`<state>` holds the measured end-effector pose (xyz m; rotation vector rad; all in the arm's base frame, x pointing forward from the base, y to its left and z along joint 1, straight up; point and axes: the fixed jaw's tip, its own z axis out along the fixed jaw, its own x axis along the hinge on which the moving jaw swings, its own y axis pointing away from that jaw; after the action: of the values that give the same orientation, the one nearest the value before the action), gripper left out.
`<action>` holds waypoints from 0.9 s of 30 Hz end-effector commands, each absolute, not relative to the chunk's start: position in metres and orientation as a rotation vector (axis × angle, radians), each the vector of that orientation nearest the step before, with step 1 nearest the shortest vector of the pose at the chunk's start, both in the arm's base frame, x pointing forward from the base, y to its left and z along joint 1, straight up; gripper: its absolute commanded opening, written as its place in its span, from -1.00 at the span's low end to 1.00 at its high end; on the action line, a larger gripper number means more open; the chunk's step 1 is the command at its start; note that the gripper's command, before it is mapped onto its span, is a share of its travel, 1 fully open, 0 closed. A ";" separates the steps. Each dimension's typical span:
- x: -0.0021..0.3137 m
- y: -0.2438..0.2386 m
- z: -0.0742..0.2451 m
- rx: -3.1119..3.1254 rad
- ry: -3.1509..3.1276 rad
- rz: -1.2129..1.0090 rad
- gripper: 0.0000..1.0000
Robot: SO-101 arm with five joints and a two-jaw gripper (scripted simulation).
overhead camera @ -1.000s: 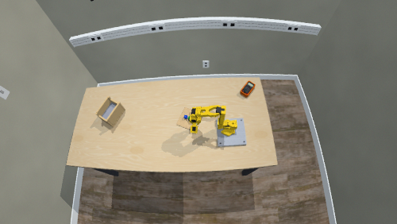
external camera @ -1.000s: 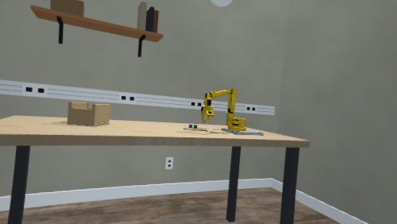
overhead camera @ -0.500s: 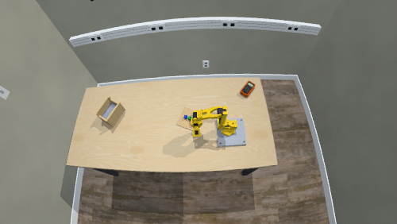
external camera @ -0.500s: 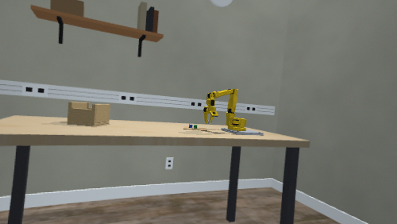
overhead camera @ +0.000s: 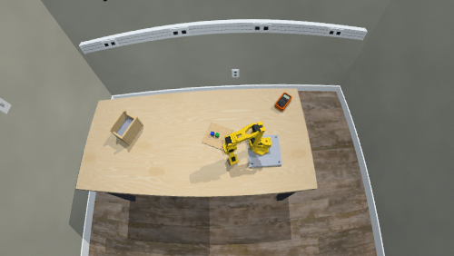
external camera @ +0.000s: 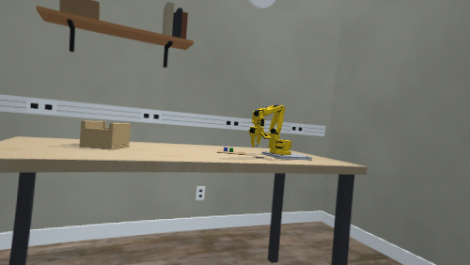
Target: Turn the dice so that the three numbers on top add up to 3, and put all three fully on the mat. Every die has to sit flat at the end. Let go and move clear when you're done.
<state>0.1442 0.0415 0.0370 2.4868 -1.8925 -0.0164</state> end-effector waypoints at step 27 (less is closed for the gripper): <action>0.139 0.047 0.036 2.563 -1.832 0.010 -1.00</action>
<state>0.1400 0.0464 0.0364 2.5367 -1.8488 -0.0003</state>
